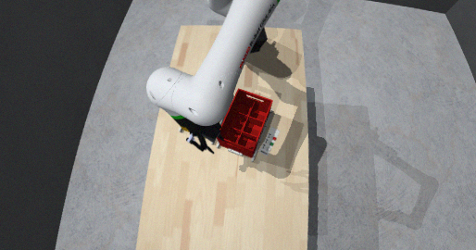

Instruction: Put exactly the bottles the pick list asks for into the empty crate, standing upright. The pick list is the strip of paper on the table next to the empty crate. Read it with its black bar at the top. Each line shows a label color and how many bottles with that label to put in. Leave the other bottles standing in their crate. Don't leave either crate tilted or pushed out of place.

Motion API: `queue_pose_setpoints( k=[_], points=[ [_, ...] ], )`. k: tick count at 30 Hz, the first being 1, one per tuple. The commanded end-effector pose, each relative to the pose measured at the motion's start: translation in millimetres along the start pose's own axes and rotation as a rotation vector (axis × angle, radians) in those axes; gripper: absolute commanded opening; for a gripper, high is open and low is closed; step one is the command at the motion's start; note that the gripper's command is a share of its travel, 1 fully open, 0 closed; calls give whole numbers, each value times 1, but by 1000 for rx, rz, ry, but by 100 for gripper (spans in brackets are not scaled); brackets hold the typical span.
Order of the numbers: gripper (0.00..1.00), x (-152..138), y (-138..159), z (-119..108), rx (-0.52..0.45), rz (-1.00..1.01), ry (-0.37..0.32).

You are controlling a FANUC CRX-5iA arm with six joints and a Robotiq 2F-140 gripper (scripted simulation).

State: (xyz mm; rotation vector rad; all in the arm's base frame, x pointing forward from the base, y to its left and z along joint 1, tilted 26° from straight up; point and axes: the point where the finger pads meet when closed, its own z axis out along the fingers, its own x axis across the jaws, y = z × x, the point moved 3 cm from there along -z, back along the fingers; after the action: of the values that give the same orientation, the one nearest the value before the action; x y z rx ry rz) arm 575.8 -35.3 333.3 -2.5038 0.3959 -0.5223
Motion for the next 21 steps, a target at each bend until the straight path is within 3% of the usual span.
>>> queue_pose_setpoints(
  k=[1, 10, 19, 21],
  points=[
    [44, 1, -4, -15, 0, -1, 2],
    [44, 1, -16, -56, 0, -1, 2],
    [44, -17, -32, -41, -18, 31, -33],
    [44, -23, -38, -37, -39, 62, -68]
  ],
)
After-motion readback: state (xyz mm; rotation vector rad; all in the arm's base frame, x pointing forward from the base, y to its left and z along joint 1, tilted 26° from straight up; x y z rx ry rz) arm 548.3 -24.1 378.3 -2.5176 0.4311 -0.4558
